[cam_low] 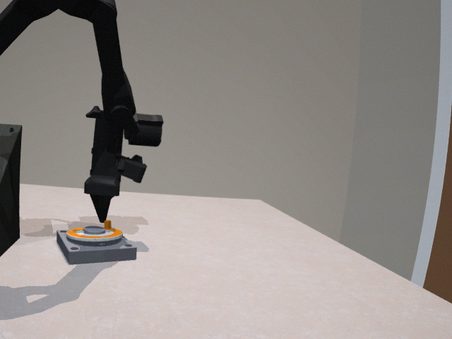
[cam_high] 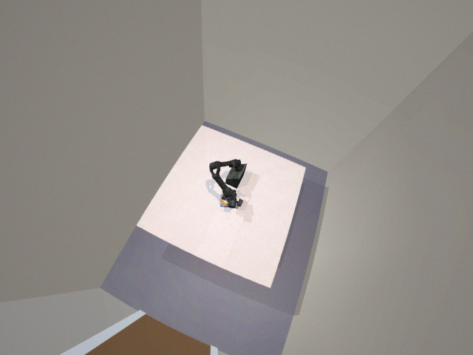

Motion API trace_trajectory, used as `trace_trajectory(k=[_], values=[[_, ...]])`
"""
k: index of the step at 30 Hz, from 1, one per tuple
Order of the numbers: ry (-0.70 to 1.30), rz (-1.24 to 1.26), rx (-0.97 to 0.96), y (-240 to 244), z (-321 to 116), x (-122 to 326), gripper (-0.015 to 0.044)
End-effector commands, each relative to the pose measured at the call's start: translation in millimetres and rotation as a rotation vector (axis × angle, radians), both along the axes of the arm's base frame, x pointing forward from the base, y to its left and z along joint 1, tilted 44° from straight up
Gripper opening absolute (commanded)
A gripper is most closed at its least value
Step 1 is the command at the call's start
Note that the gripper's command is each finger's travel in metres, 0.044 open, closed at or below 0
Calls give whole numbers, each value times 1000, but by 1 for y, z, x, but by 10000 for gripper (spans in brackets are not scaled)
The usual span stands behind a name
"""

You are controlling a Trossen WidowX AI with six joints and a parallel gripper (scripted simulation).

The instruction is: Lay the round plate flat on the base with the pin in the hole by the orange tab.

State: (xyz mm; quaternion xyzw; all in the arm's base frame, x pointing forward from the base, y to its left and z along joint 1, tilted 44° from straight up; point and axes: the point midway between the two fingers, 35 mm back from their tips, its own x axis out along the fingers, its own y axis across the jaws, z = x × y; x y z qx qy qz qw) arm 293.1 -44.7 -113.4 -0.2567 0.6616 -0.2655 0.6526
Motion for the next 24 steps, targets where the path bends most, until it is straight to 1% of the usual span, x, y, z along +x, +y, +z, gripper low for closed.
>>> trace_trajectory(k=[1, 24], values=[[-12, 0, -8, -2, 2, 7, 0], [-12, 0, -8, -6, 6, 16, 0]])
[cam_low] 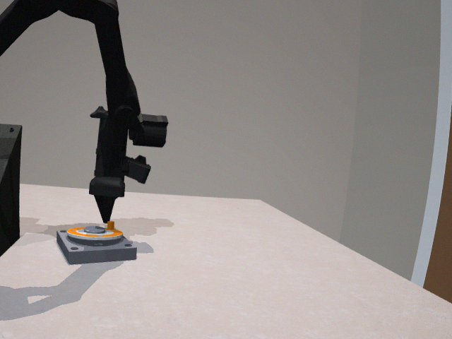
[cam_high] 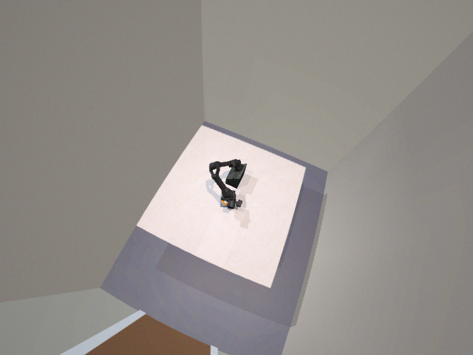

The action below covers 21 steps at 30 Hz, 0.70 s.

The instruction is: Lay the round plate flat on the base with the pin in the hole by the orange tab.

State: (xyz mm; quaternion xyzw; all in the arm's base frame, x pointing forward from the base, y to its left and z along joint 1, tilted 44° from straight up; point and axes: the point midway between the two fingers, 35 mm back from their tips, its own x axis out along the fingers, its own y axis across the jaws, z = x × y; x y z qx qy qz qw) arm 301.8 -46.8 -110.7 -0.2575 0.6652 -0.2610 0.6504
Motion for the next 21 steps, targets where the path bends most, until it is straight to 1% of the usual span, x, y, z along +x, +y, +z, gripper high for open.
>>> trace_trajectory(k=[1, 21], values=[[-23, -4, -14, -4, 3, 7, 0], [-23, -4, -14, -5, 4, 9, 0]])
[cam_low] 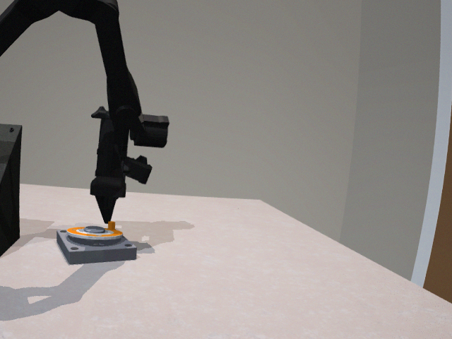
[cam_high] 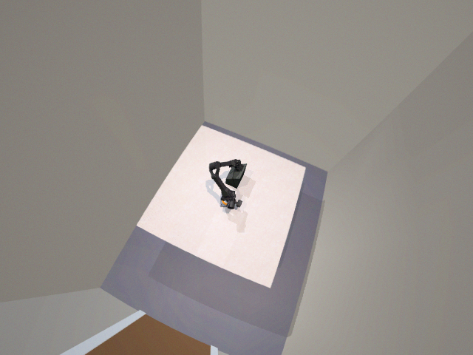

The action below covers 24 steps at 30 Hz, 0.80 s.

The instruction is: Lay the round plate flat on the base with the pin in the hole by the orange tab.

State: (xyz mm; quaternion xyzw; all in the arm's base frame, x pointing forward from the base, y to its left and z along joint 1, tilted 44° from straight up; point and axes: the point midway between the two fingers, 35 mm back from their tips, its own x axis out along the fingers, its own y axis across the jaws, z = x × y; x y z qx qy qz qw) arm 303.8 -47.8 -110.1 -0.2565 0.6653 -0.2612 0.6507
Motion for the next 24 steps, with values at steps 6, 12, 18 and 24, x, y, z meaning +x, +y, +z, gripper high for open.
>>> trace_trajectory(k=[6, 12, 18, 24], values=[[-22, -3, -15, -4, 3, 8, 0], [-22, -3, -15, -4, 4, 8, 0], [-22, -3, -15, -5, 4, 8, 0], [-22, -3, -15, -6, 5, 11, 0]])
